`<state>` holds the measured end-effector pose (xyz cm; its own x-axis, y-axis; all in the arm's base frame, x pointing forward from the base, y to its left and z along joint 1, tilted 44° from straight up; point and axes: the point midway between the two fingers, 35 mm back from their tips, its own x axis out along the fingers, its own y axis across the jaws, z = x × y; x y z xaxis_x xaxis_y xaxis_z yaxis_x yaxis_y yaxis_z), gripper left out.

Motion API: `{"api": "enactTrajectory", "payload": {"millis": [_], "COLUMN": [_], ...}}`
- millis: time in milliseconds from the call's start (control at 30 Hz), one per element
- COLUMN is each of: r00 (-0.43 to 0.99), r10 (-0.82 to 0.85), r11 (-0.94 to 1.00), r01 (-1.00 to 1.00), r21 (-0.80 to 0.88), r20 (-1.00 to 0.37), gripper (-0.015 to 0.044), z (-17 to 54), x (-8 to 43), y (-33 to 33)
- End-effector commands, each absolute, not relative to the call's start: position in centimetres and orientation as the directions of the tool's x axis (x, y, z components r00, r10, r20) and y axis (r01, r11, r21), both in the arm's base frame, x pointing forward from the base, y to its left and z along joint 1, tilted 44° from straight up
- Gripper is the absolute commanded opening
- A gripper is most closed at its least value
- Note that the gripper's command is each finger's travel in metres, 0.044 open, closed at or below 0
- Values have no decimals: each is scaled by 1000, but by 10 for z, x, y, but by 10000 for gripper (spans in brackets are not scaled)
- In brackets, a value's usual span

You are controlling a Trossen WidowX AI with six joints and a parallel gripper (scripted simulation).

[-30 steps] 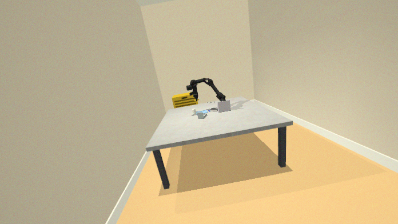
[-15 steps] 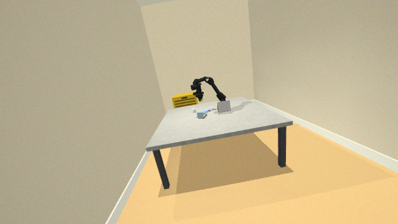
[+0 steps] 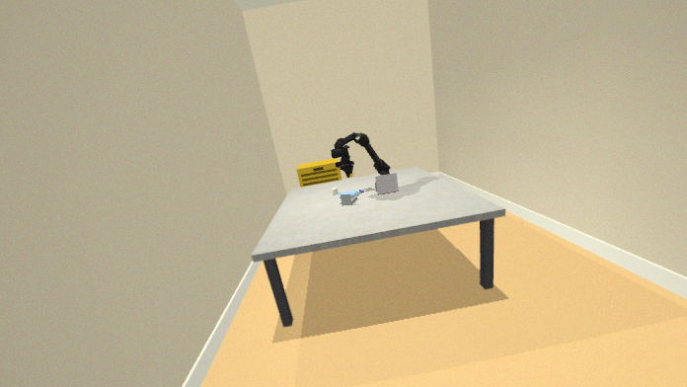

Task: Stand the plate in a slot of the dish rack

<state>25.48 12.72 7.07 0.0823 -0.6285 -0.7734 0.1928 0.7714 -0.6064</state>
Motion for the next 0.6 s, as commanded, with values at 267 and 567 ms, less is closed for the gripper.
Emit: {"api": "enactTrajectory", "payload": {"millis": [267,567], "r00": [-66,-141], "r10": [-491,-360], "r11": [871,927], "r01": [-19,-166], "r21": [-491,-336], "r20": [-868,-922], "gripper": [0,0], "z": [41,22], "x": [253,252], "y": [109,99]}}
